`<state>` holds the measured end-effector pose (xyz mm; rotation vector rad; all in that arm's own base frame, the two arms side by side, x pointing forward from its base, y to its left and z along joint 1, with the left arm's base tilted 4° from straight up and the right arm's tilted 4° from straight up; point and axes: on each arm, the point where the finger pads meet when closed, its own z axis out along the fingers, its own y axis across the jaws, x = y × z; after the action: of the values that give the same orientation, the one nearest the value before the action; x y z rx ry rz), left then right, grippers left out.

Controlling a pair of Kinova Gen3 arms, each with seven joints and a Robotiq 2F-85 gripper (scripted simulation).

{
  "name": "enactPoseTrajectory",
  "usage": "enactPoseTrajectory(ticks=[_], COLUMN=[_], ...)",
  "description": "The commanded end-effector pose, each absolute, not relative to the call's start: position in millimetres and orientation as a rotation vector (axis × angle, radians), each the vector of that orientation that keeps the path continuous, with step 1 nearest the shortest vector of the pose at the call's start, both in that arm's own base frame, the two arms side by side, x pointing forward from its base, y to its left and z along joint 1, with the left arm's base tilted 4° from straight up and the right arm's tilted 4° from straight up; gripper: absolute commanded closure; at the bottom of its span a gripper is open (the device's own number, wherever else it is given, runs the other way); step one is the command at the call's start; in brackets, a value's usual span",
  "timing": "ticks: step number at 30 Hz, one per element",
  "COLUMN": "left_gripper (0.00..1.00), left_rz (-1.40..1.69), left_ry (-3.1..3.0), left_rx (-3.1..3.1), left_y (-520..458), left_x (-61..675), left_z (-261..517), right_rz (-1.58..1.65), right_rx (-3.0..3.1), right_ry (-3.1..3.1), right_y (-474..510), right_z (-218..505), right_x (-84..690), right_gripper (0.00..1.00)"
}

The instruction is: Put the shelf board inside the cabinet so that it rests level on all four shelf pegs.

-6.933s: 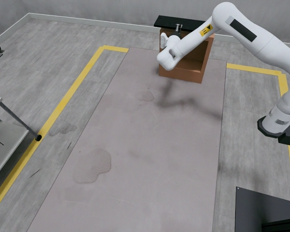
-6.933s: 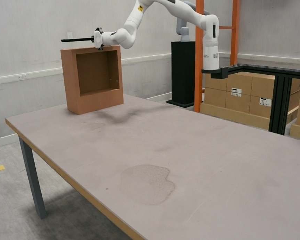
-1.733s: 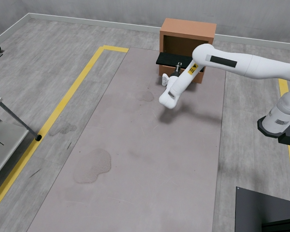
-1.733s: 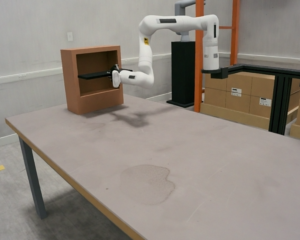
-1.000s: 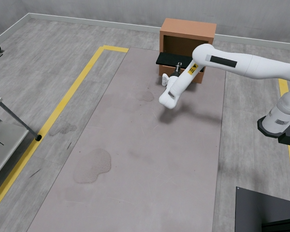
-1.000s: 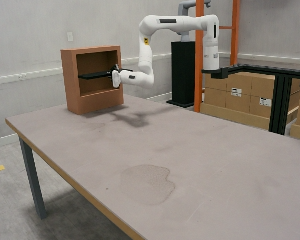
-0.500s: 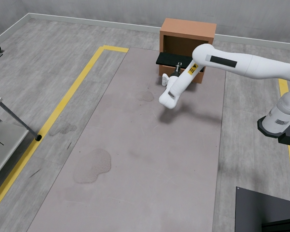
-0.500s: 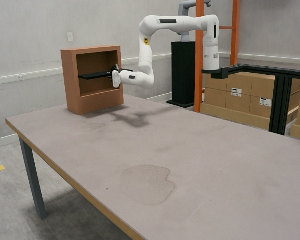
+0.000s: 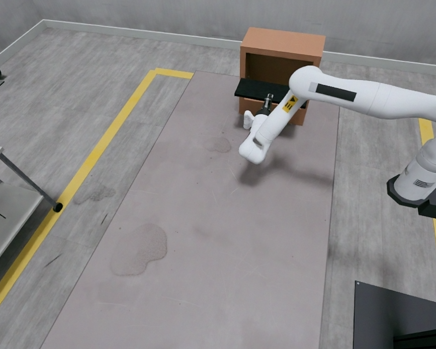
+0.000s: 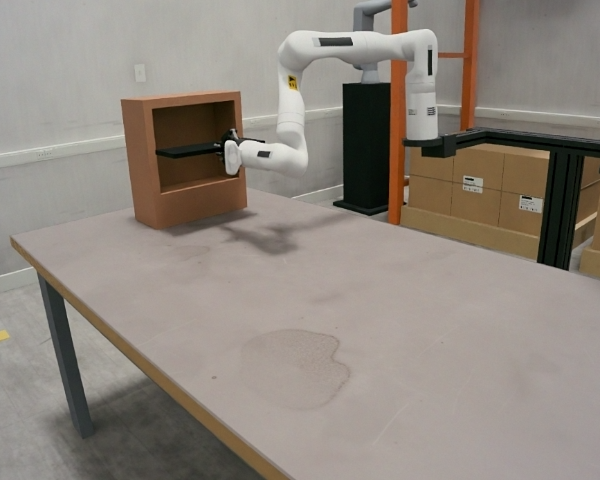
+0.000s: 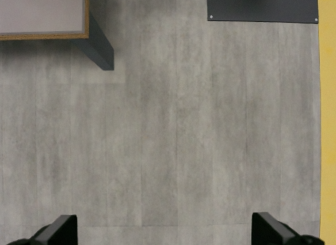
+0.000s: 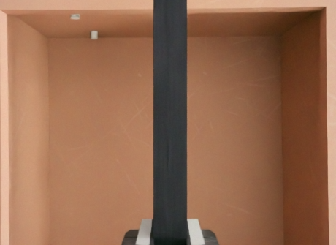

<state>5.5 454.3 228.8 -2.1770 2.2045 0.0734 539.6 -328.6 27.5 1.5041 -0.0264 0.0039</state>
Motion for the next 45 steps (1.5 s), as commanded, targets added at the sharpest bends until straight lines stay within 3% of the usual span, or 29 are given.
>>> enactPoseTrajectory(ticks=[1,45], left_gripper=[0.002,0.002], left_rz=[0.075,0.075], left_ry=[2.203,2.203], left_rx=[-2.176,-2.176], left_y=[454.6,454.6], left_x=[5.4,5.4], left_z=[229.5,229.5], right_rz=[0.014,0.392], right_rx=[1.503,1.465], right_ry=[-0.037,-0.39], right_y=[-328.8,-328.8], right_z=[29.2,29.2], right_x=[540.2,540.0], right_gripper=[0.808,0.808])
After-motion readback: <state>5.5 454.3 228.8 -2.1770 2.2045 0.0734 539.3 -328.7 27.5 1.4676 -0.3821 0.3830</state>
